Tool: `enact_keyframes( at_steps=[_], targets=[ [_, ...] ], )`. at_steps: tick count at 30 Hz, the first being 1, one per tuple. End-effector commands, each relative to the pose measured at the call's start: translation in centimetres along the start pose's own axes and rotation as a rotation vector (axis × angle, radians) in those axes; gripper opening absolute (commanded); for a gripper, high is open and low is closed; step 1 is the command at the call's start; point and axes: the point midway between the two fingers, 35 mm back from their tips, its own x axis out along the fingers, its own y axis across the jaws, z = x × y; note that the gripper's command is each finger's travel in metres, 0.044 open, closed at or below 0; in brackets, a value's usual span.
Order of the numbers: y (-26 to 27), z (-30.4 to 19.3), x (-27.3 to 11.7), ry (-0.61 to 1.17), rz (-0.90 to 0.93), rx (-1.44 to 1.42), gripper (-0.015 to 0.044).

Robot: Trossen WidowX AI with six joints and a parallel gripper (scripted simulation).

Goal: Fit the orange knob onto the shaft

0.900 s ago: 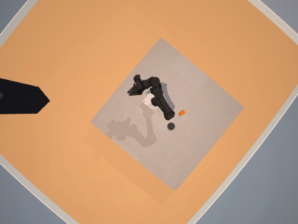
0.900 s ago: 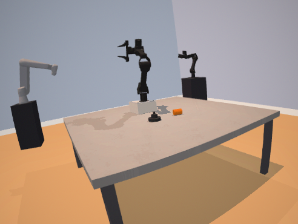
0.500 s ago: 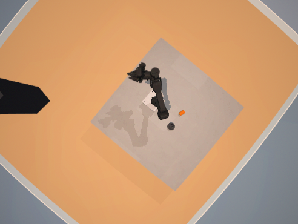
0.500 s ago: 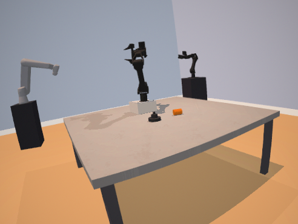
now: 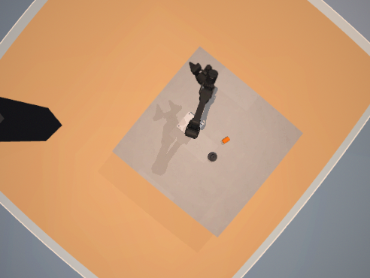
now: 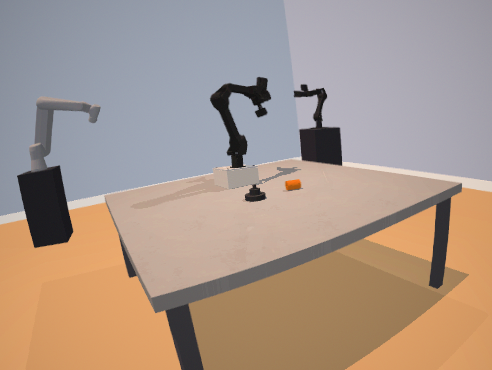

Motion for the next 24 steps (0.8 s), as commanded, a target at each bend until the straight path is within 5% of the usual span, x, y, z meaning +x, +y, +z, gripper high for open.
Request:
enact_keyframes(
  at_steps=[1,13,24],
  targets=[
    [-5.5,5.2,-2.2,-0.181,-0.173,-0.032,0.0440],
    [-20.7,13.3,-16.3,-0.444,-0.741,-0.103,0.0440],
    [-31.7,9.4,-32.8,-0.369,-1.214,-0.002,0.0440]
  ],
)
